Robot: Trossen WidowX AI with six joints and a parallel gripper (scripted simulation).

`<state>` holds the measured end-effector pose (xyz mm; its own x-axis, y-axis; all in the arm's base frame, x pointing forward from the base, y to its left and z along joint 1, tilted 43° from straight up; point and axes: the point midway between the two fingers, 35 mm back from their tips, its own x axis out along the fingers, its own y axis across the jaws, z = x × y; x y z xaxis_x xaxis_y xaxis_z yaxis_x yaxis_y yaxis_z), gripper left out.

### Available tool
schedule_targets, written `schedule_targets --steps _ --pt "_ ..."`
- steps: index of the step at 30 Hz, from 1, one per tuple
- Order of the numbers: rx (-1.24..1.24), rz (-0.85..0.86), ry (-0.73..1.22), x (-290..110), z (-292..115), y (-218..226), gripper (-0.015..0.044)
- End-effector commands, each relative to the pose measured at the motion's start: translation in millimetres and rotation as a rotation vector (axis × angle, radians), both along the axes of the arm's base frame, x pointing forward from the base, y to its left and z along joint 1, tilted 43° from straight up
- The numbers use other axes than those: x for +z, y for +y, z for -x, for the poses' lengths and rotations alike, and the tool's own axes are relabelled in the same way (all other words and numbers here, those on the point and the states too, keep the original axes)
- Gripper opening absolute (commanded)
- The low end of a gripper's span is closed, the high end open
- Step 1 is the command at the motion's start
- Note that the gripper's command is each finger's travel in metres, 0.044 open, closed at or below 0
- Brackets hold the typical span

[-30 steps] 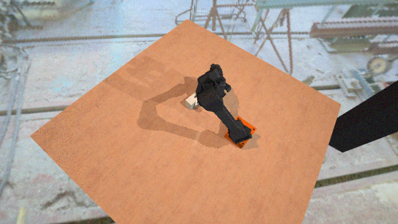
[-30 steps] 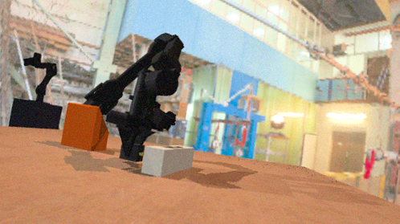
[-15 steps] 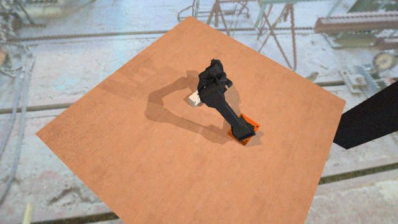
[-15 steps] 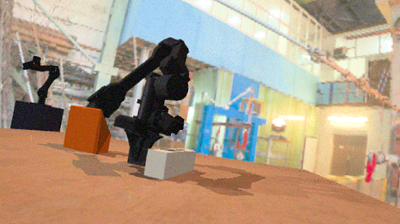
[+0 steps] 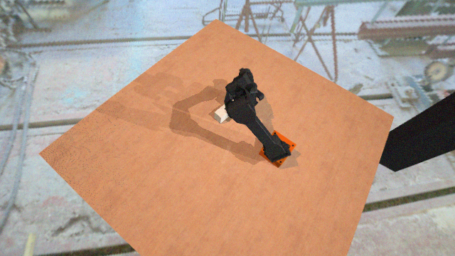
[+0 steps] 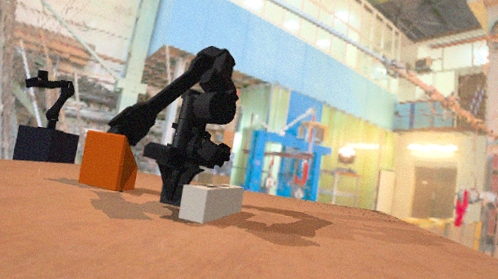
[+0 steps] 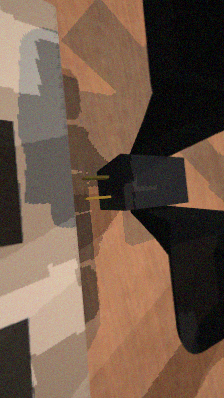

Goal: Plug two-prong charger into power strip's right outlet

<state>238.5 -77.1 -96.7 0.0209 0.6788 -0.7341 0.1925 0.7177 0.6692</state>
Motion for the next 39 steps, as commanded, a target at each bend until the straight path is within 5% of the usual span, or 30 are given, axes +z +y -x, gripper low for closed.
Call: schedule_targets --steps 1,39 --pt "-0.007 -0.002 0.0 0.7 -1.9 -0.5 0.0" --pt "-0.007 -0.002 0.0 0.7 -6.4 -1.4 0.0"
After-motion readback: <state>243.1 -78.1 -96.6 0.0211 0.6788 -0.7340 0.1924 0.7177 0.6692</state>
